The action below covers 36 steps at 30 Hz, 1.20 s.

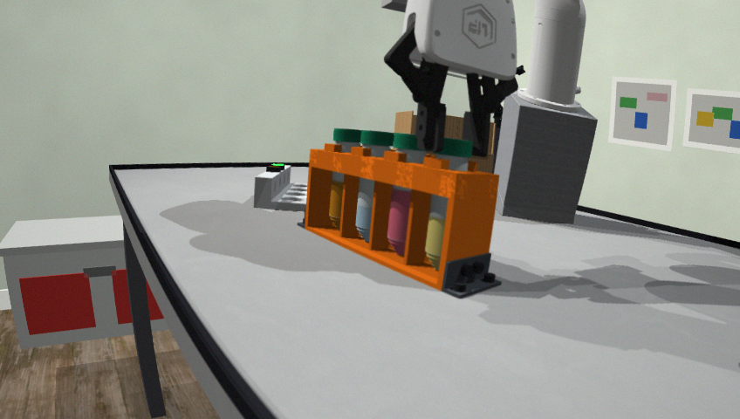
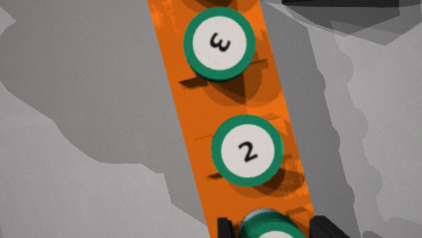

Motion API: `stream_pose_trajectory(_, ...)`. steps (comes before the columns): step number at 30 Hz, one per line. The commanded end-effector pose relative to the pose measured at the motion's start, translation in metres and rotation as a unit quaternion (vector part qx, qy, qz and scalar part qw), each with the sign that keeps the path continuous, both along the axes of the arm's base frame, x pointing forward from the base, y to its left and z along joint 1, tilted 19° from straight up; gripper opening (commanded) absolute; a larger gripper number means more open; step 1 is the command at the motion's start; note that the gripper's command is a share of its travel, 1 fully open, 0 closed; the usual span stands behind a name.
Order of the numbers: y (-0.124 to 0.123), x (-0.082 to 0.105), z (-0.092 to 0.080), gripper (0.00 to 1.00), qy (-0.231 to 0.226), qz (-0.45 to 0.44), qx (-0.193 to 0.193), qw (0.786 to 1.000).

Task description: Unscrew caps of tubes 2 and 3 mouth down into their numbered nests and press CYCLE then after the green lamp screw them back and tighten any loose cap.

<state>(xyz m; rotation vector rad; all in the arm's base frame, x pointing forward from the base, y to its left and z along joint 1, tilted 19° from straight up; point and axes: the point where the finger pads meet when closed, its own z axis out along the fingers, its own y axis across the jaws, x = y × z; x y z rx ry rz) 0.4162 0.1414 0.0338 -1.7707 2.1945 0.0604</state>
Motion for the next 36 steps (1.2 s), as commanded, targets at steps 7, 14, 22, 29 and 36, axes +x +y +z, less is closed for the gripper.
stream_pose_trajectory(7, -0.003, -0.002, 0.015, 0.46, -0.002, 0.000, 0.000, 1.000)
stream_pose_trajectory(14, -0.008, -0.006, 0.035, 0.46, -0.002, 0.000, 0.000, 1.000)
stream_pose_trajectory(22, -0.010, -0.009, 0.044, 0.46, -0.002, 0.000, 0.000, 1.000)
stream_pose_trajectory(29, -0.045, -0.007, 0.037, 0.46, -0.039, 0.155, -0.037, 0.986)
stream_pose_trajectory(36, -0.083, -0.004, 0.028, 0.46, -0.057, 0.229, -0.054, 0.970)
